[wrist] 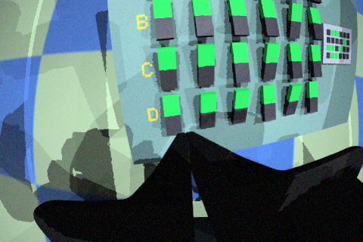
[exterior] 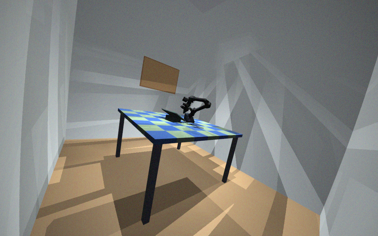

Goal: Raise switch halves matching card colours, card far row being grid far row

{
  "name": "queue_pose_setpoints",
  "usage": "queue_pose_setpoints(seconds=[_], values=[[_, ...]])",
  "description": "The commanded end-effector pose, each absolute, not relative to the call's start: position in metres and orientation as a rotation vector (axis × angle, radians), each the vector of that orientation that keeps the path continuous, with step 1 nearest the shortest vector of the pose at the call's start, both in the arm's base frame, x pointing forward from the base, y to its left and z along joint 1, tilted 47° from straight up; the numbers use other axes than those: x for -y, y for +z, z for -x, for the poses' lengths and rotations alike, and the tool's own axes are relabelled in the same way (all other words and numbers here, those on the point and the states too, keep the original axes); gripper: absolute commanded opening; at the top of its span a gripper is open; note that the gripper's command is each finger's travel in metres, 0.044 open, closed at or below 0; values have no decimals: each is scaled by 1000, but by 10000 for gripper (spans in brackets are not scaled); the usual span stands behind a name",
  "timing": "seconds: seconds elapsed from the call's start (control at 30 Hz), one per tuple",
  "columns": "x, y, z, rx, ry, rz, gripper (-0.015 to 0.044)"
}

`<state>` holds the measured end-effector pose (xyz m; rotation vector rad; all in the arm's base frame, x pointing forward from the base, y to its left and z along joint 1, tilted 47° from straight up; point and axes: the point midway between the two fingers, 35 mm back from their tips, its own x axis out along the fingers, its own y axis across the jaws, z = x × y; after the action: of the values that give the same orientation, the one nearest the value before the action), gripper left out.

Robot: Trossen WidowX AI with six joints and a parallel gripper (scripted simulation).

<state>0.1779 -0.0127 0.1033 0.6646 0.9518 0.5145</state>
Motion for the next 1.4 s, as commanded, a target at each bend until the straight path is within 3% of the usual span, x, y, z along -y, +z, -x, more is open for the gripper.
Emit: queue_pose_setpoints(seconds=[0.0,0.37,1.37], values=[[31,94,-182,-954,509,-663,0],[99,19,-190,-951,513,-658,0],[66,-10,-215,-972,524,-653,0]])
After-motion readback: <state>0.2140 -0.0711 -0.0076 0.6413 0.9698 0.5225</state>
